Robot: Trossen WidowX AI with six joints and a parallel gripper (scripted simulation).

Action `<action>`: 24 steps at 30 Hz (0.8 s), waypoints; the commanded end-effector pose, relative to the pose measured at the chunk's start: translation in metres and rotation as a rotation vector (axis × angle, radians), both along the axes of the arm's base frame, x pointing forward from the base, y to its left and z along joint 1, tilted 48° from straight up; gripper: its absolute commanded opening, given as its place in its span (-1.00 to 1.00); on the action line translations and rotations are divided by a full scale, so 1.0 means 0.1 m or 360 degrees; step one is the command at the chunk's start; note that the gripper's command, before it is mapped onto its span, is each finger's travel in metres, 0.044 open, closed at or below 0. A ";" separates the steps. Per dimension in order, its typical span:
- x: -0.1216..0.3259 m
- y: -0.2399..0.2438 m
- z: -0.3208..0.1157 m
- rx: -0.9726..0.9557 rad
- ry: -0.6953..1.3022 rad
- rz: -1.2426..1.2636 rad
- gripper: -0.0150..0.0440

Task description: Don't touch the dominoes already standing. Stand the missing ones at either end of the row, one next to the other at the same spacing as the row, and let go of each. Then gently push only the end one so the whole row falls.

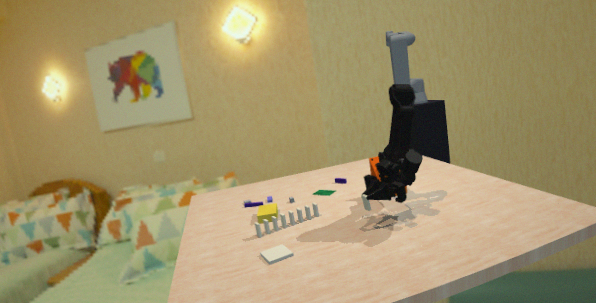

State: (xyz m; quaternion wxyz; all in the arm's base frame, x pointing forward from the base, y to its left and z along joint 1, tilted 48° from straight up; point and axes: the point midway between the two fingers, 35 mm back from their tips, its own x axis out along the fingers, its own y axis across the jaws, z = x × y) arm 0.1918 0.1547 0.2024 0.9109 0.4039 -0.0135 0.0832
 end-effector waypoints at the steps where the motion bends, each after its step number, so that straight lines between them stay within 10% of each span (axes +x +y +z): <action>1: 0.01 0.05 -0.05 0.0004 0.0010 -0.0002 -0.13; 24: 0.04 0.29 -0.32 0.0005 0.0043 0.0003 -0.13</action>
